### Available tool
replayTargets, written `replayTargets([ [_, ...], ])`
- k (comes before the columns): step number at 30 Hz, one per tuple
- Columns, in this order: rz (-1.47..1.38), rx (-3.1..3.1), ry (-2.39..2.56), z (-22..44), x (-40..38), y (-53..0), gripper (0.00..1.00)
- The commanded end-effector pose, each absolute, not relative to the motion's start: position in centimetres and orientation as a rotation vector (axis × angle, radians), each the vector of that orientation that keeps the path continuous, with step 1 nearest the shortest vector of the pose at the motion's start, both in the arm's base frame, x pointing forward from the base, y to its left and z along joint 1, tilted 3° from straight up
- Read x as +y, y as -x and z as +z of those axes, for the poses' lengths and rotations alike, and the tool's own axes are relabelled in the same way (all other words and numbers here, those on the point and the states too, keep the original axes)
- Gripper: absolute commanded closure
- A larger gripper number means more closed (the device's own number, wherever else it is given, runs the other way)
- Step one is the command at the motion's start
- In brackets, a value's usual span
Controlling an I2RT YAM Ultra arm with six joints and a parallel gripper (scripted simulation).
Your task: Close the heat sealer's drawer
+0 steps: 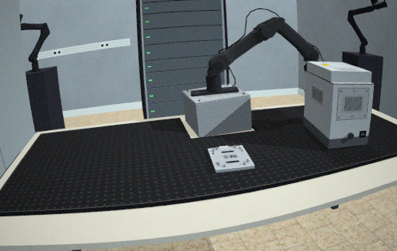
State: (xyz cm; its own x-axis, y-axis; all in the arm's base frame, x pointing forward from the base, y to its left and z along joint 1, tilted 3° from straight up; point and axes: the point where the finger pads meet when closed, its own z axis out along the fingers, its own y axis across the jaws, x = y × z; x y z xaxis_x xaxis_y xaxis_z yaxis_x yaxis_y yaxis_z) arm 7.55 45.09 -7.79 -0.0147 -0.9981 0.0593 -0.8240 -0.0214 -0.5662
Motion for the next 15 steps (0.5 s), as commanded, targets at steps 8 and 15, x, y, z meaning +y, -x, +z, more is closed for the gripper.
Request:
replayTargets([
  [8, -0.634, 1.882, 1.857, -6.19, 46.23, -7.96, 1.00],
  [15, -0.634, 1.881, 1.857, -6.19, 46.23, -7.96, 0.70],
])
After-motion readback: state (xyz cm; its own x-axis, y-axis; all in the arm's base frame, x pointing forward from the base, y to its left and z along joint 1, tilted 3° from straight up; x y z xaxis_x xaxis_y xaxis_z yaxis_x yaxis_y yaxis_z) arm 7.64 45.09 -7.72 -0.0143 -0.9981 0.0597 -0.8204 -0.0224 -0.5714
